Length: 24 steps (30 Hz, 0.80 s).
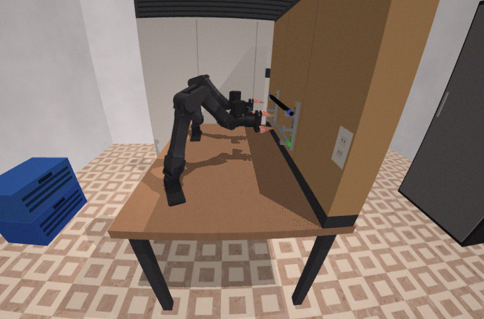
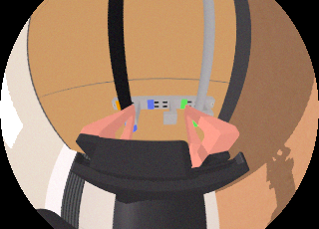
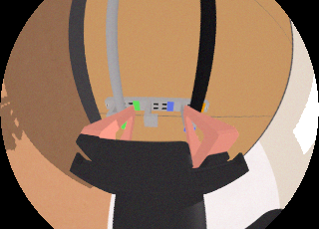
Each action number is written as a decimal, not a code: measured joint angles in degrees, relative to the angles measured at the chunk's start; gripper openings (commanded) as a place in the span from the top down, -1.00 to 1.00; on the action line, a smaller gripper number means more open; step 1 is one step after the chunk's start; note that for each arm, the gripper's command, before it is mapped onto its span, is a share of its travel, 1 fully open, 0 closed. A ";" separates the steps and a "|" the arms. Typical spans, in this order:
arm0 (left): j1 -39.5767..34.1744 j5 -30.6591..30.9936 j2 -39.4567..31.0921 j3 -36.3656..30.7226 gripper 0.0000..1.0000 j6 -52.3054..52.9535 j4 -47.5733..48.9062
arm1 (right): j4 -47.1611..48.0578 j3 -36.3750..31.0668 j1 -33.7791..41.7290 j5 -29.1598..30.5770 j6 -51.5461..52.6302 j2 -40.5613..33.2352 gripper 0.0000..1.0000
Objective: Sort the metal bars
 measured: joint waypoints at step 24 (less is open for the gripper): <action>0.00 0.00 -5.16 7.91 -0.39 0.00 -12.87 | -10.91 7.37 0.17 0.13 0.00 -4.24 -0.37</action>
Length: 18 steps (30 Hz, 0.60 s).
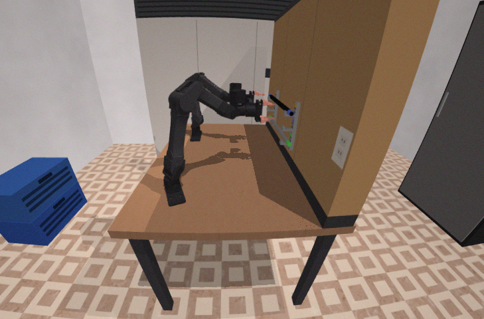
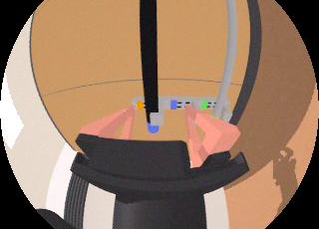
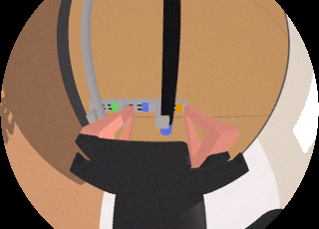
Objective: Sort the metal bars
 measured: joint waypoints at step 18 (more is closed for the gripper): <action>0.00 0.04 2.58 3.17 -0.39 0.00 -1.38 | -1.99 3.39 -0.61 -1.01 0.00 0.72 -0.37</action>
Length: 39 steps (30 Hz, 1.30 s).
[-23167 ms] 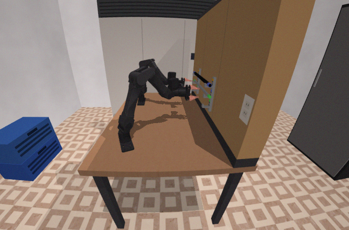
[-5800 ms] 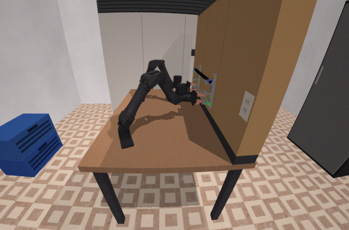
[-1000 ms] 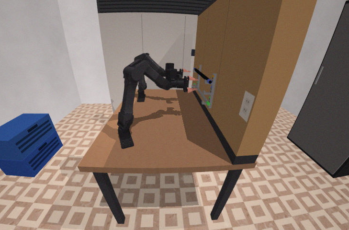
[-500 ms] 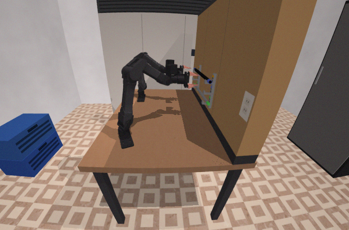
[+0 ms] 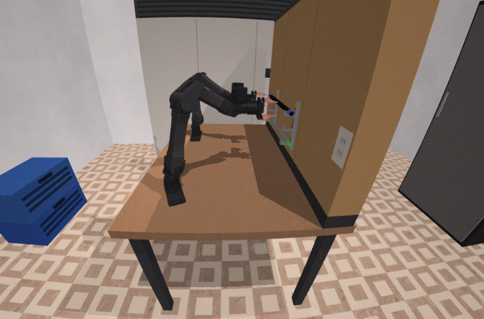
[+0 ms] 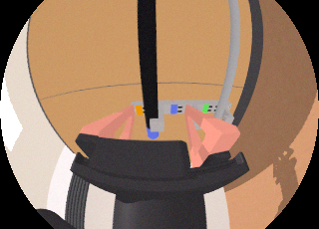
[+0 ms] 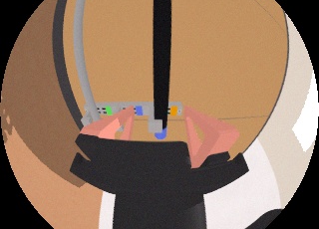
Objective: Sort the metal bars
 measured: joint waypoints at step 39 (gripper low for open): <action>1.51 1.70 7.91 8.11 -0.39 0.00 -0.04 | -2.21 8.26 -3.23 -3.32 0.00 6.47 -0.37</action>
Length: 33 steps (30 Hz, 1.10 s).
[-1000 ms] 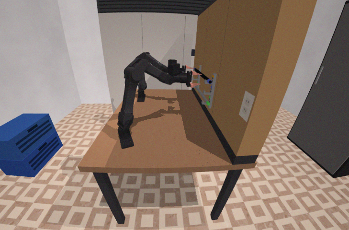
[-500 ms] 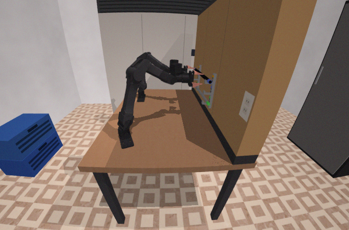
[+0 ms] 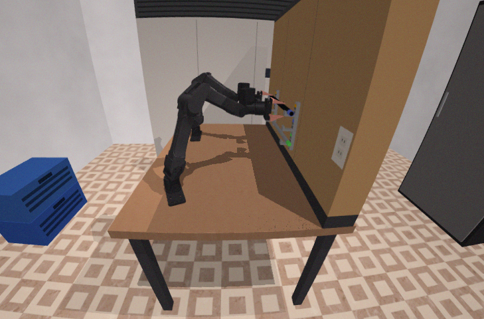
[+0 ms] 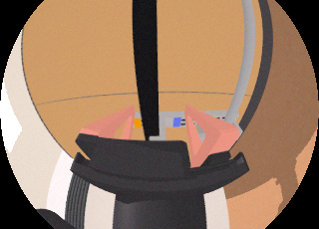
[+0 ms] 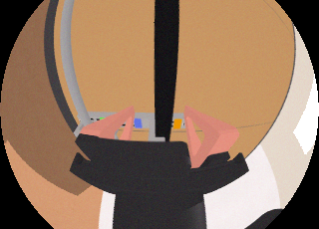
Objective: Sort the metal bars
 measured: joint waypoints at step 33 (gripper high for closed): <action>0.42 0.48 2.03 2.71 0.32 0.02 0.92 | -0.66 2.67 -0.90 -0.96 0.00 1.73 0.33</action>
